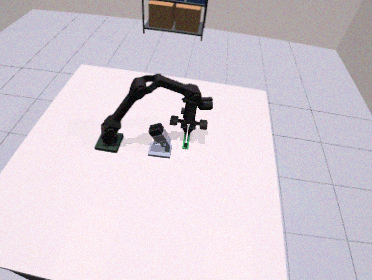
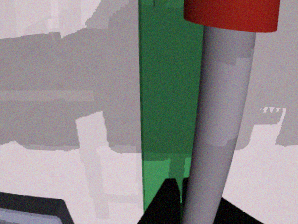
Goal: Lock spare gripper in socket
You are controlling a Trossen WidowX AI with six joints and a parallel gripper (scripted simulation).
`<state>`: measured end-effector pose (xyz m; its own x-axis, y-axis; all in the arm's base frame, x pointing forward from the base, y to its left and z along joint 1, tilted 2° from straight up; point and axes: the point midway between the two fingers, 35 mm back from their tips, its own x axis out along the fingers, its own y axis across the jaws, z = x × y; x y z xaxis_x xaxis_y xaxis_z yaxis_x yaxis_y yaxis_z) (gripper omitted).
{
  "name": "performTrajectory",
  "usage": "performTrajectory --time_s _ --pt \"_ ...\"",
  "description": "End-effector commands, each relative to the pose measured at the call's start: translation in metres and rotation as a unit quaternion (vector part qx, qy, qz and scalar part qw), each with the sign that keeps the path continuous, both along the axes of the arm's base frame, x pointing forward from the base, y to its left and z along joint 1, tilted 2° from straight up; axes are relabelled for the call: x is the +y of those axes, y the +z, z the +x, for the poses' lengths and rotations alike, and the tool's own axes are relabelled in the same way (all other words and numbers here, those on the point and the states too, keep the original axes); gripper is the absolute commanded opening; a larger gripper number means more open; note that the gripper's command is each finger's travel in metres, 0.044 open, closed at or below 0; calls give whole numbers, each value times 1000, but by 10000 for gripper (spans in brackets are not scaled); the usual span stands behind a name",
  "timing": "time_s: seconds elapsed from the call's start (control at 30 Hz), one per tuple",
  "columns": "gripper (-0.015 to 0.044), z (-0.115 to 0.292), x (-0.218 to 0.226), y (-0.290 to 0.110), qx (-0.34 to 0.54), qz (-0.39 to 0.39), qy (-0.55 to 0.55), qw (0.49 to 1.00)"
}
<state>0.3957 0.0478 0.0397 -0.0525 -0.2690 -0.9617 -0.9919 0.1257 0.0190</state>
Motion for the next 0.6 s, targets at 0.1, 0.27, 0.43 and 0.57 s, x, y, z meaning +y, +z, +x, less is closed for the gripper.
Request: performTrajectory --time_s 0.1,0.27,0.43,0.57 --pt "0 3 1 24 -7 4 1 1000" --pt "0 2 1 37 -7 4 1 1000" --pt "0 1 1 49 -7 4 1 1000" --pt "1 0 0 42 -2 0 0 1000"
